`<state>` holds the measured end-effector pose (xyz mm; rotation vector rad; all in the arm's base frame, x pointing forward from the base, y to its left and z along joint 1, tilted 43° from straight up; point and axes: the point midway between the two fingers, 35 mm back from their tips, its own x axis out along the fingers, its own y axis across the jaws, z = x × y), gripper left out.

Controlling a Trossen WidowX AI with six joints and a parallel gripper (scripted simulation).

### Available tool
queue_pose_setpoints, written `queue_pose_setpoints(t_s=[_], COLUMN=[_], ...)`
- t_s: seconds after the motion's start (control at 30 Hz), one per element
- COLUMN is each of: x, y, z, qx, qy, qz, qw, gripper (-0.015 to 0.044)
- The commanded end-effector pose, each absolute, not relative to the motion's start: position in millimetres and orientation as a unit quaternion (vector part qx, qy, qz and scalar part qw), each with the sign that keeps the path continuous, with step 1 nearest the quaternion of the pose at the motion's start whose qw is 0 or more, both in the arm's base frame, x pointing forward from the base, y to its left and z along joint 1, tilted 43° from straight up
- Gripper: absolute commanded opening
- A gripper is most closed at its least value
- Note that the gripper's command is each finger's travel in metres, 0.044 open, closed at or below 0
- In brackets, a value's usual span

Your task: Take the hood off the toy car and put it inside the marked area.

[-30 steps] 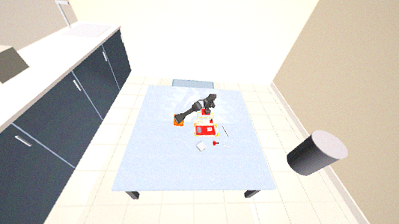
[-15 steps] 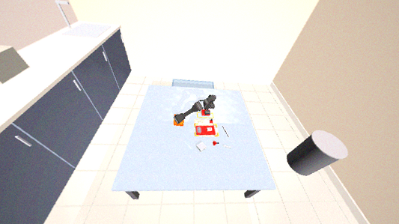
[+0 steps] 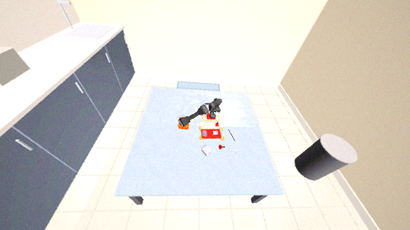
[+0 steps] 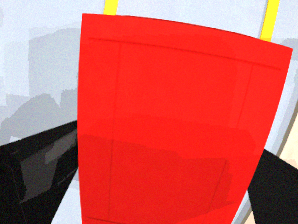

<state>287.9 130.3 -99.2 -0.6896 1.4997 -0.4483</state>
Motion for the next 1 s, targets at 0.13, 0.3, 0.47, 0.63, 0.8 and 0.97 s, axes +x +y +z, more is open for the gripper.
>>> queue_pose_setpoints(t_s=[0.13, 0.3, 0.47, 0.63, 0.8, 0.97], x=[288.9, 289.0, 289.2, 289.4, 289.5, 289.6], y=[127.6, 126.0, 124.3, 122.7, 121.0, 119.3], z=[-101.8, -103.7, -105.5, -107.3, -109.1, -110.9], qx=[-0.307, -0.307, -0.307, -0.307, -0.307, -0.307], qy=[0.660, 0.660, 0.660, 0.660, 0.660, 0.660], qz=[-0.197, -0.197, -0.197, -0.197, -0.197, -0.197], qw=[0.657, 0.657, 0.657, 0.657, 0.657, 0.657], gripper=[0.0000, 0.0000, 0.0000, 0.0000, 0.0000, 0.0000])
